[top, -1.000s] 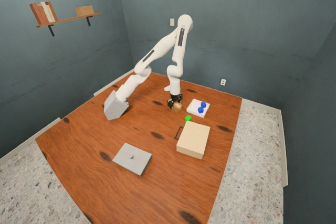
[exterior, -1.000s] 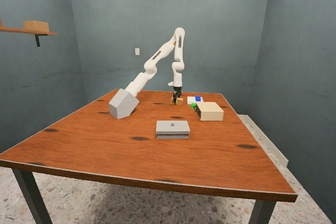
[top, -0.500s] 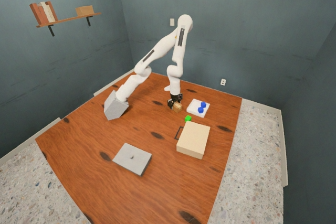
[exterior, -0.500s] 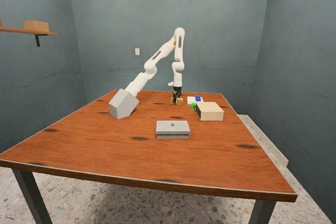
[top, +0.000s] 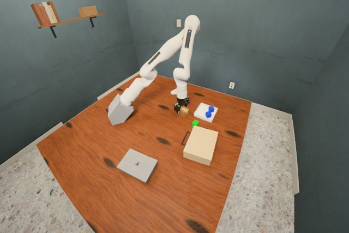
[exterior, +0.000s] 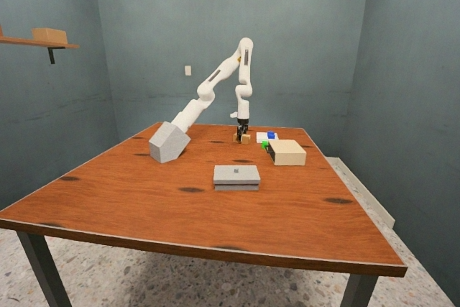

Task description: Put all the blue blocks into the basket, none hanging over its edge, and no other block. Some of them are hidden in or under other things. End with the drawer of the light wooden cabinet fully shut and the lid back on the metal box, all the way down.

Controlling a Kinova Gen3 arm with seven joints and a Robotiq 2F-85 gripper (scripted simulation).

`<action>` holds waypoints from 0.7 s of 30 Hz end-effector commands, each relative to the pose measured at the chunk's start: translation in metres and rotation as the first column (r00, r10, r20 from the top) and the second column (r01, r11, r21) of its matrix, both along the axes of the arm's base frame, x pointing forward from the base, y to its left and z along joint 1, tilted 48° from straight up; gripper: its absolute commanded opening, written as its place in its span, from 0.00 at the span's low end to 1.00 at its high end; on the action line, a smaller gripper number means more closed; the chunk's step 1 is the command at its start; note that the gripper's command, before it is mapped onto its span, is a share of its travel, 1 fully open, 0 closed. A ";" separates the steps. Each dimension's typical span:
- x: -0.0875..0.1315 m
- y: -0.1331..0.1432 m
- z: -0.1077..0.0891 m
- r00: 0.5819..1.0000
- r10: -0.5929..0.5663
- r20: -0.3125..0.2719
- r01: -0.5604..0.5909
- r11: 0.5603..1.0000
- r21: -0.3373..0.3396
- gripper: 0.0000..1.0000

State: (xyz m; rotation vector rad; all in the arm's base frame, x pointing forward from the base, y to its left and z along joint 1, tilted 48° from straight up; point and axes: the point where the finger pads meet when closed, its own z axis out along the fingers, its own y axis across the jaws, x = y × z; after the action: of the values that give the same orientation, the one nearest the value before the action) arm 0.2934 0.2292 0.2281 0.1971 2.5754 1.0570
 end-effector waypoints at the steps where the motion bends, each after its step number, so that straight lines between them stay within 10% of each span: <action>1: 0.000 -0.001 -0.002 1.000 -0.002 -0.001 0.002 1.000 -0.005 0.93; 2: 0.000 -0.001 -0.002 1.000 -0.002 -0.001 0.002 1.000 -0.005 0.67; 21: 0.000 -0.001 -0.002 1.000 -0.002 -0.001 0.002 1.000 -0.005 0.67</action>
State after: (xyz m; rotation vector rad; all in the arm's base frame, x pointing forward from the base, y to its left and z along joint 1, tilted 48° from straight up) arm 0.2934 0.2292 0.2281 0.1972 2.5754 1.0570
